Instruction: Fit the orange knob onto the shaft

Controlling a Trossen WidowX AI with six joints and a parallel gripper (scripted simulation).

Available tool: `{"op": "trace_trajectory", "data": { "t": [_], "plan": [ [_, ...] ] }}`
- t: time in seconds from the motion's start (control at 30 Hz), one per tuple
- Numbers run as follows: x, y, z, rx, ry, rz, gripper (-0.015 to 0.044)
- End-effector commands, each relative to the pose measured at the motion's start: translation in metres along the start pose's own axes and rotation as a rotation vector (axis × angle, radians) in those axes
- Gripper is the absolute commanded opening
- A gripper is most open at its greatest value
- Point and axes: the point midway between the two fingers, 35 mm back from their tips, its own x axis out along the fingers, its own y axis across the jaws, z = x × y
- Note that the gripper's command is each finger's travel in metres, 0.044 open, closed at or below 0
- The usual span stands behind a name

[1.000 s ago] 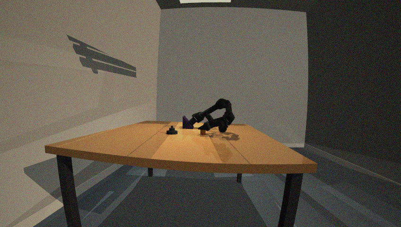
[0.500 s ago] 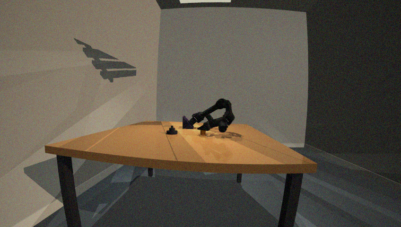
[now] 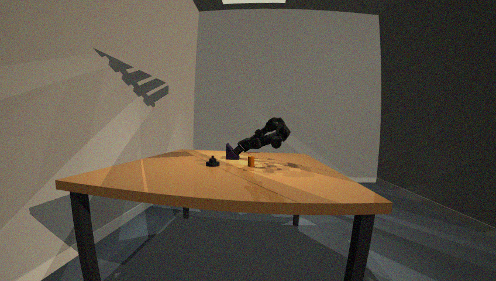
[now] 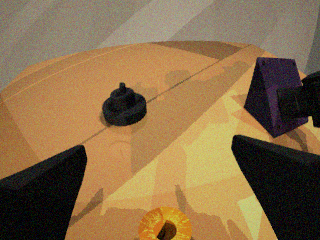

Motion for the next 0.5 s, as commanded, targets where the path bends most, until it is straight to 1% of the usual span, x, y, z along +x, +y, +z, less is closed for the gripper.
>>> {"op": "trace_trajectory", "data": {
  "t": [0.0,0.07,0.1,0.17,0.23,0.3,0.4,0.47],
  "plan": [
    [-0.003,-0.002,0.008,-0.018,-0.005,0.004,0.044],
    [0.001,-0.004,0.008,-0.021,0.055,-0.029,0.044],
    [0.004,-0.006,0.008,-0.024,0.132,-0.064,0.044],
    [0.009,-0.01,0.007,-0.027,0.33,-0.127,0.044],
    [0.009,-0.012,0.008,-0.021,0.536,-0.153,0.044],
    [0.003,-0.009,0.011,-0.006,0.744,-0.141,0.044],
    [-0.01,-0.001,0.022,0.032,1.03,-0.057,0.044],
    [-0.014,0.001,0.026,0.043,1.094,-0.027,0.044]
  ]
}}
